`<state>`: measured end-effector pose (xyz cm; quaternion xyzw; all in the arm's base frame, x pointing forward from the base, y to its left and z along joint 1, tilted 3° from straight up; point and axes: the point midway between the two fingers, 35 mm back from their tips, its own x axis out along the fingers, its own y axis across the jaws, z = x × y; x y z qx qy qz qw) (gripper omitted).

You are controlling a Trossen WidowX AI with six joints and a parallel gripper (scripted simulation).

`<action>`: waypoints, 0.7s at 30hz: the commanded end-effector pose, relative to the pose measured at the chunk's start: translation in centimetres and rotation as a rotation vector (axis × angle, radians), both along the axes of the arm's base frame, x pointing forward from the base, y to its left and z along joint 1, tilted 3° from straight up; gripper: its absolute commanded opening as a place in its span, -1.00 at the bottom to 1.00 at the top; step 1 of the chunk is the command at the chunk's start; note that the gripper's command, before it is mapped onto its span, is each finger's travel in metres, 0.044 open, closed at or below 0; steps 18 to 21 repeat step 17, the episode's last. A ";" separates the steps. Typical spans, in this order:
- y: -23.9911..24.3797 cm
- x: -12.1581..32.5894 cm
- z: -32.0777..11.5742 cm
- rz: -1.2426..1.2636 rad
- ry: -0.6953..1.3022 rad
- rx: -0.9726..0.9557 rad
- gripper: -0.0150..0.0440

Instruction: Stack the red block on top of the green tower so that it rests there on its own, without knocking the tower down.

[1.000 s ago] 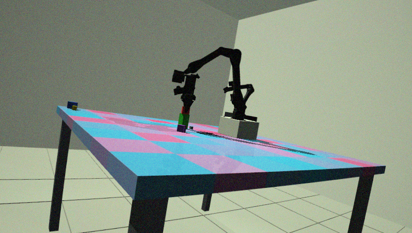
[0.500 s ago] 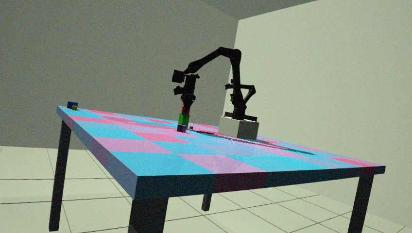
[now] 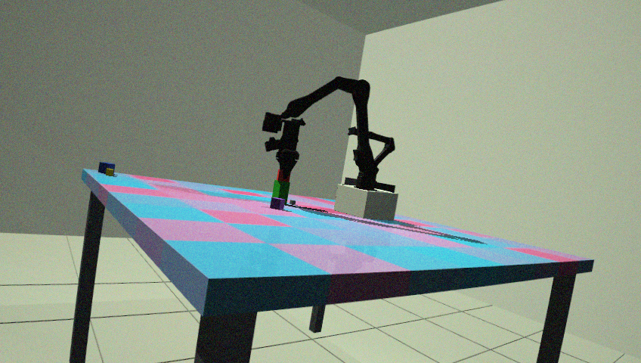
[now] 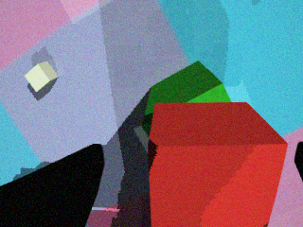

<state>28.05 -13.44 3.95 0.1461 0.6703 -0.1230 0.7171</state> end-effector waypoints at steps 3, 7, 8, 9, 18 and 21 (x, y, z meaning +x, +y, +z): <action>0.0 0.0 0.0 0.000 0.000 0.000 1.00; 0.0 0.0 0.0 0.000 0.000 0.000 1.00; 0.0 0.0 0.0 0.000 0.000 0.000 1.00; 0.0 0.0 0.0 0.000 0.000 0.000 1.00; 0.0 0.0 0.0 0.000 0.000 0.000 1.00; 0.0 0.0 0.0 0.000 0.000 0.000 1.00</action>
